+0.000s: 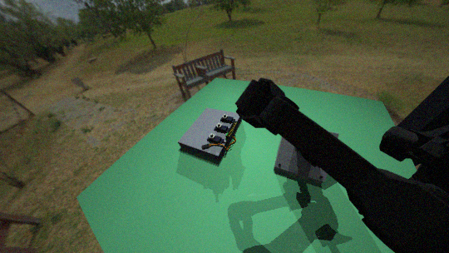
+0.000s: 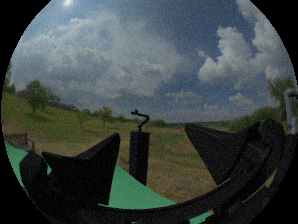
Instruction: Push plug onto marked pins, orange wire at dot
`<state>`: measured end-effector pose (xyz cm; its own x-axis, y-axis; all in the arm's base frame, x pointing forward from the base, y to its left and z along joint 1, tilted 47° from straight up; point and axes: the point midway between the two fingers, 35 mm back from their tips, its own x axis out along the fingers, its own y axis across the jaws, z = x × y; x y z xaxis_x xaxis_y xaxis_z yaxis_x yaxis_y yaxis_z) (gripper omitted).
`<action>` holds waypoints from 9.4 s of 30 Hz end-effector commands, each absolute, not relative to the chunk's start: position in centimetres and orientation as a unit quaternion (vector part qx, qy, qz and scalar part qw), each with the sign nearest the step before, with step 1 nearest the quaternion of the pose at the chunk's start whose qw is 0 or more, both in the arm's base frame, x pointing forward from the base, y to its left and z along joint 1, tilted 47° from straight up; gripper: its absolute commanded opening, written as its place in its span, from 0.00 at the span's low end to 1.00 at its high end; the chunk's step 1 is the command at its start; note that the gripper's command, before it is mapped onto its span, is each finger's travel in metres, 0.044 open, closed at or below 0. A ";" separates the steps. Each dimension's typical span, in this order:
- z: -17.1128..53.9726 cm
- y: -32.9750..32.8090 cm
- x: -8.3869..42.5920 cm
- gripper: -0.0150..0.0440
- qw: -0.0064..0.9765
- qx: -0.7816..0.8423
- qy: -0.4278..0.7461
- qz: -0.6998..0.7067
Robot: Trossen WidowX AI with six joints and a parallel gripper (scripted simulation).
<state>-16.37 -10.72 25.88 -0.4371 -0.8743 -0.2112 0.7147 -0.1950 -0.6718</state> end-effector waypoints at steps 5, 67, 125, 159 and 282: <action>25.9 -10.5 -16.6 0.71 0.513 -0.104 0.366 -0.770; 25.3 0.1 -21.5 0.45 0.276 0.057 0.383 -0.880; 25.8 18.9 -15.7 0.45 -0.178 0.231 0.269 -0.918; 26.9 25.6 -5.7 0.45 -0.434 0.263 0.185 -0.842; 32.3 0.5 31.8 0.45 -1.000 -0.011 0.018 -0.011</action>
<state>31.41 1.08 32.61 0.9979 0.0430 0.0493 -0.0427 0.9991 -0.0084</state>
